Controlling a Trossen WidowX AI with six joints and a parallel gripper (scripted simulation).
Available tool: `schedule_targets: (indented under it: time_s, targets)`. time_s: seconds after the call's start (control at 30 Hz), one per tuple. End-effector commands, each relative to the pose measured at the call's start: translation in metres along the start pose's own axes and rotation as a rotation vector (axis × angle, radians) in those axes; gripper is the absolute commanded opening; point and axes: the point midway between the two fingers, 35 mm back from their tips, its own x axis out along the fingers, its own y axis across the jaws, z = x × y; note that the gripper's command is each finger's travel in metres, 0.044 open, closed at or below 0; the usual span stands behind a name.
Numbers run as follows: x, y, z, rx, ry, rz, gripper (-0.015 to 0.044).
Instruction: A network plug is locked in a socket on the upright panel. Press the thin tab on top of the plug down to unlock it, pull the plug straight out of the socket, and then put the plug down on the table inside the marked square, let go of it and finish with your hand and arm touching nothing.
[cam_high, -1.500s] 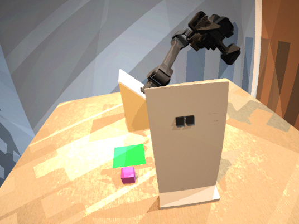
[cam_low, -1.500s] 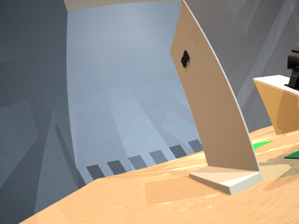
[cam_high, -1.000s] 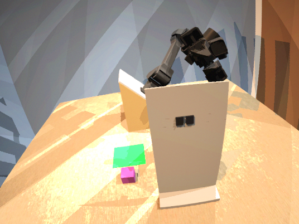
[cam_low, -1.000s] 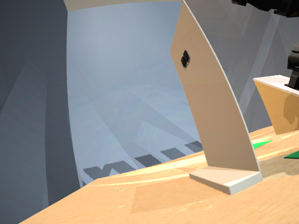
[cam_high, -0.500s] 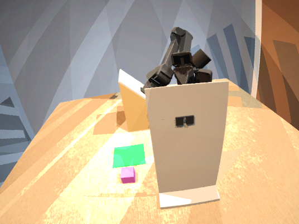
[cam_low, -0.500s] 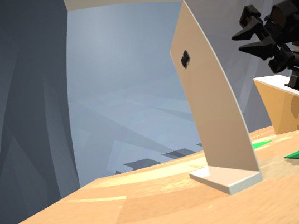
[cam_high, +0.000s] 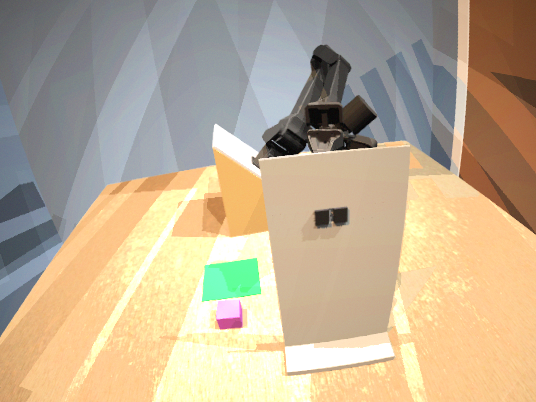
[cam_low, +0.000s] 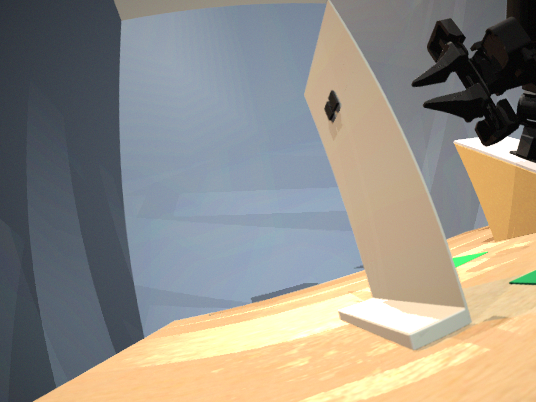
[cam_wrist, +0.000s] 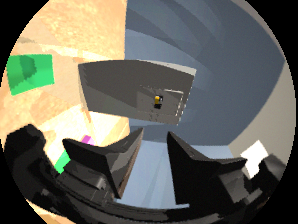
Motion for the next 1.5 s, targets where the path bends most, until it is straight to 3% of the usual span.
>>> schedule_targets:
  time_s: [0.0, 0.4, 1.47]
  targets:
    - [0.011, -0.004, 0.006, 0.001, -0.007, -0.007, 0.0156]
    - [0.043, -0.002, 0.013, 0.001, -0.008, -0.009, 0.0156]
    - [0.081, -0.004, 0.025, 0.002, -0.01, -0.01, 0.0156]
